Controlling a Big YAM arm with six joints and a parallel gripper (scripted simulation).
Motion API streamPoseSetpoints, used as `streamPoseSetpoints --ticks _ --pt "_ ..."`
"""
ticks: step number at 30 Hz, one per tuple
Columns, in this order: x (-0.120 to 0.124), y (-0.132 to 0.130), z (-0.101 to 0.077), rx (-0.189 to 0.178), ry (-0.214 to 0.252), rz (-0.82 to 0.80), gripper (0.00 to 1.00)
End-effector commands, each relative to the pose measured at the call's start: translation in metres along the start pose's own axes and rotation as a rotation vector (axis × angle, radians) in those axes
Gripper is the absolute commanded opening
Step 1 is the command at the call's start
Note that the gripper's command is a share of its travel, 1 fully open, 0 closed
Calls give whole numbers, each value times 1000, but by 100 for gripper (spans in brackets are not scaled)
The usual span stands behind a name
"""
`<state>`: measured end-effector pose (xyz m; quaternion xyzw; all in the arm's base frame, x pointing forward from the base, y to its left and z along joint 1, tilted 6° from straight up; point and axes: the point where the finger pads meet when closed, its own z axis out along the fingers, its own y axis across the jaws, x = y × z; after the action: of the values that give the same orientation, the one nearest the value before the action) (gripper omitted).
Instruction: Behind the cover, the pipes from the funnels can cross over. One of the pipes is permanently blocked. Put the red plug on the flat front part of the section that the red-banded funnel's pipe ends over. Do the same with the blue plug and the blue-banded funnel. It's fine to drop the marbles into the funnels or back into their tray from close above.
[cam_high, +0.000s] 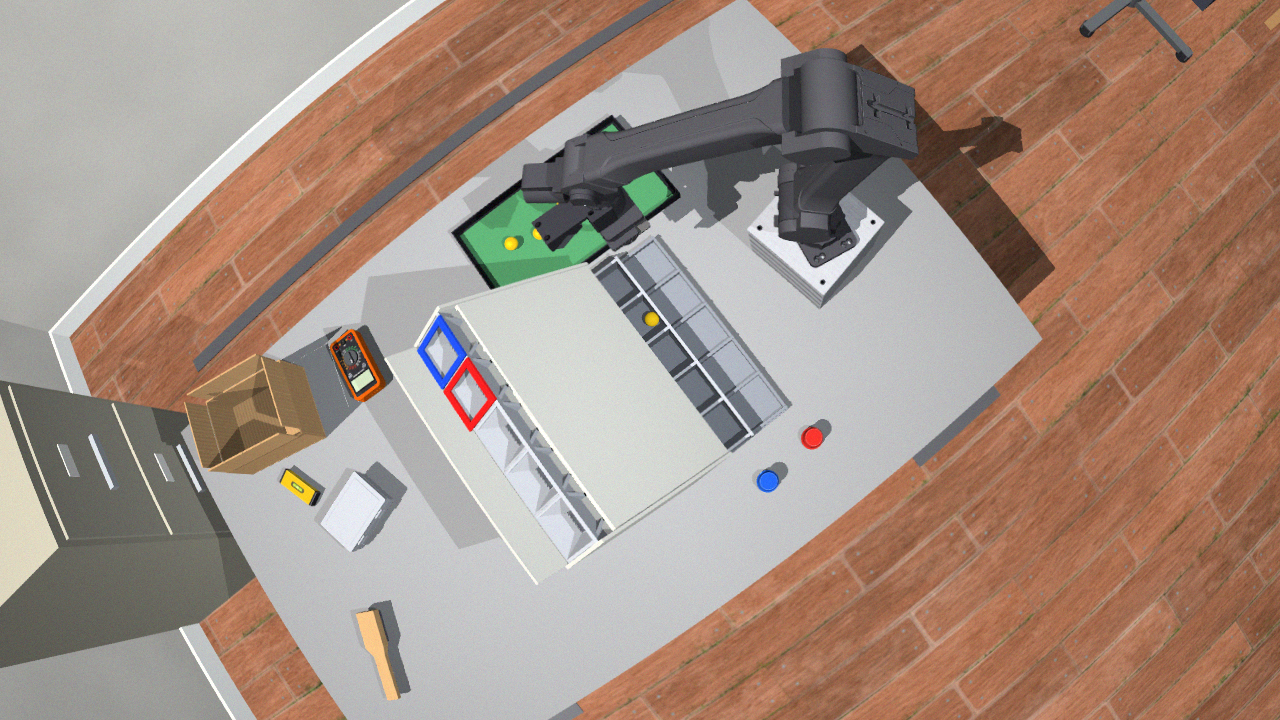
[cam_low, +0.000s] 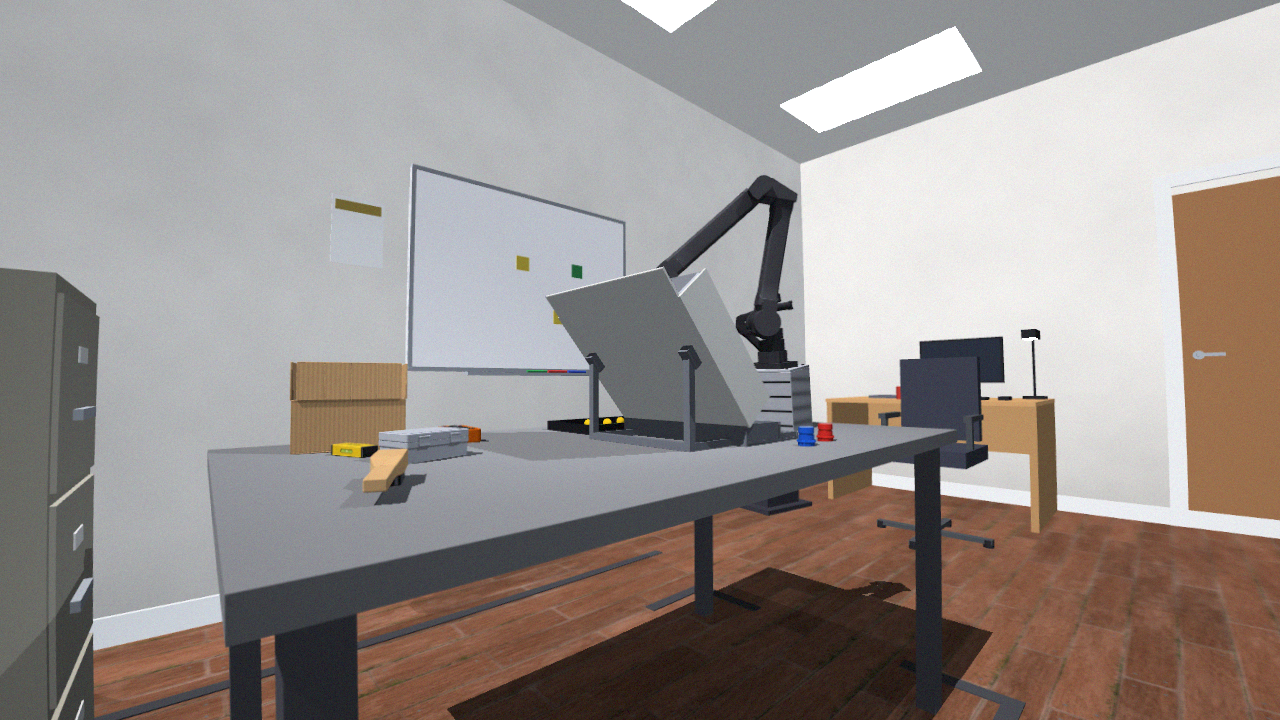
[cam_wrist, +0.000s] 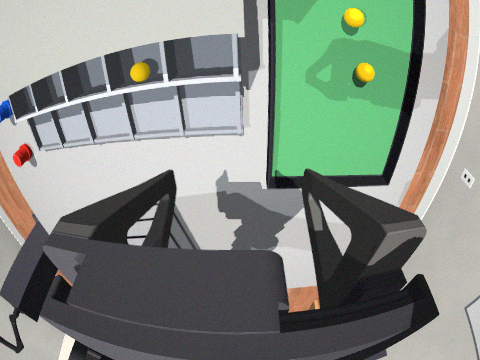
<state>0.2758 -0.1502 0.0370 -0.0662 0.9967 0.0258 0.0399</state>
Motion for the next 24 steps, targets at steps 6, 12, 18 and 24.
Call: streamPoseSetpoints --ticks 6,12,18,24 --pt "-35 -92 4 27 -40 -17 80" --pt "-41 -121 10 26 -38 -10 80" --pt "-43 -136 13 20 -30 3 80" --pt "-45 -151 17 14 -21 17 80"
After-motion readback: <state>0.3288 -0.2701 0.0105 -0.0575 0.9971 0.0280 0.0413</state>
